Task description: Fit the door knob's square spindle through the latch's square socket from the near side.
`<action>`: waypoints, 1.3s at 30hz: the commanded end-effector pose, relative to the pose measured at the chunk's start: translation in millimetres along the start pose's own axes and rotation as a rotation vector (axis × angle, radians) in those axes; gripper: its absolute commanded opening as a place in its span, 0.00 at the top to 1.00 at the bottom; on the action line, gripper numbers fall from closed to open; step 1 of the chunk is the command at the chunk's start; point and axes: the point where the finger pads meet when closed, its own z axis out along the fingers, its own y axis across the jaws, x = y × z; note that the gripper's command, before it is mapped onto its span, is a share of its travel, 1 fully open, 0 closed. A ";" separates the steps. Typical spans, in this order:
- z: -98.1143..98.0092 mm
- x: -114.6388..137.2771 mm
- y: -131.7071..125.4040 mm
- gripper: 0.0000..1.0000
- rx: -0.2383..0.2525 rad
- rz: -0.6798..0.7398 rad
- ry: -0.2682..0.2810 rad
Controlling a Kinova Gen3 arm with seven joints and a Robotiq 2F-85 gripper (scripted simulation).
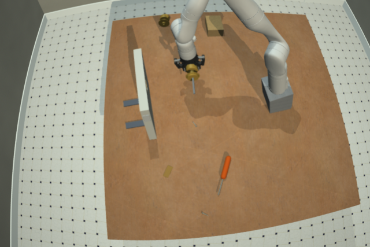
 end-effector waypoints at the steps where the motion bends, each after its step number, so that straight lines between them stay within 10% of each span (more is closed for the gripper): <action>1: -6.3 -3.4 -4.7 0.37 0.010 -0.007 0.005; 39: -26.9 -23.0 -12.4 0.37 0.014 0.309 -0.012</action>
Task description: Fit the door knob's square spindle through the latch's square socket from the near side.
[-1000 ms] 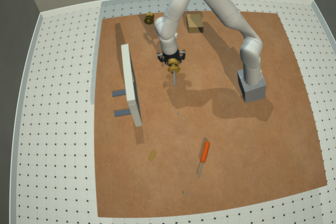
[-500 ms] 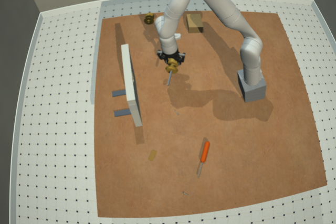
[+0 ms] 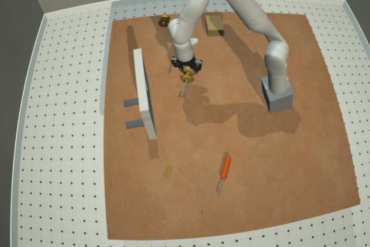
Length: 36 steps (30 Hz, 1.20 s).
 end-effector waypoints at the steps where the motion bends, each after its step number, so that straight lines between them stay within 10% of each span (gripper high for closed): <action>1: -1.1 -0.3 -0.6 0.37 0.003 0.023 0.000; 36: -21.4 -21.6 -2.4 0.37 0.007 0.337 -0.016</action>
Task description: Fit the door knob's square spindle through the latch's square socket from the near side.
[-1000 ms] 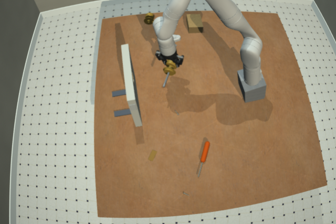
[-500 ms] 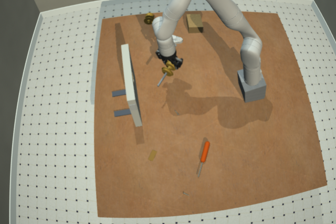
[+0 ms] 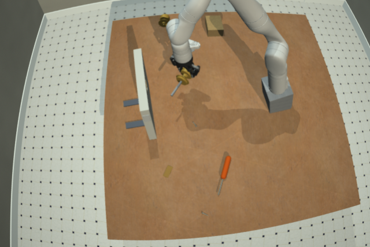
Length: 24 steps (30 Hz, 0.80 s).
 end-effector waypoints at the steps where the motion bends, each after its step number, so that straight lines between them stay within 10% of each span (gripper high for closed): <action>1: -1.3 -0.9 -0.2 0.37 0.003 0.037 -0.002; 24: -20.0 -20.7 4.2 0.37 0.006 0.259 -0.013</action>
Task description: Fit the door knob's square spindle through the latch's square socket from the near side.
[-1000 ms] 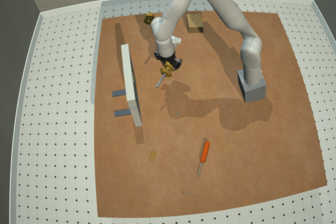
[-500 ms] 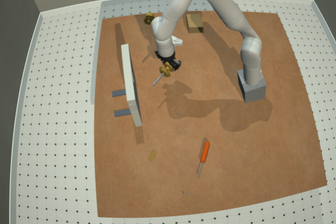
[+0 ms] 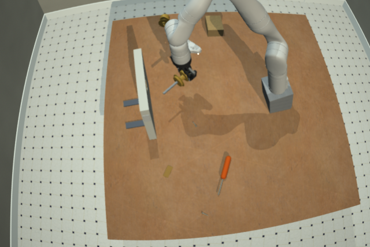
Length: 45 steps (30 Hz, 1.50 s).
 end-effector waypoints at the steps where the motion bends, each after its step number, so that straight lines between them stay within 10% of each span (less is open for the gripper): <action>1: -3.1 -3.0 0.0 0.37 0.005 -0.004 -0.003; 45: -22.7 -22.2 10.2 0.37 0.009 0.303 -0.019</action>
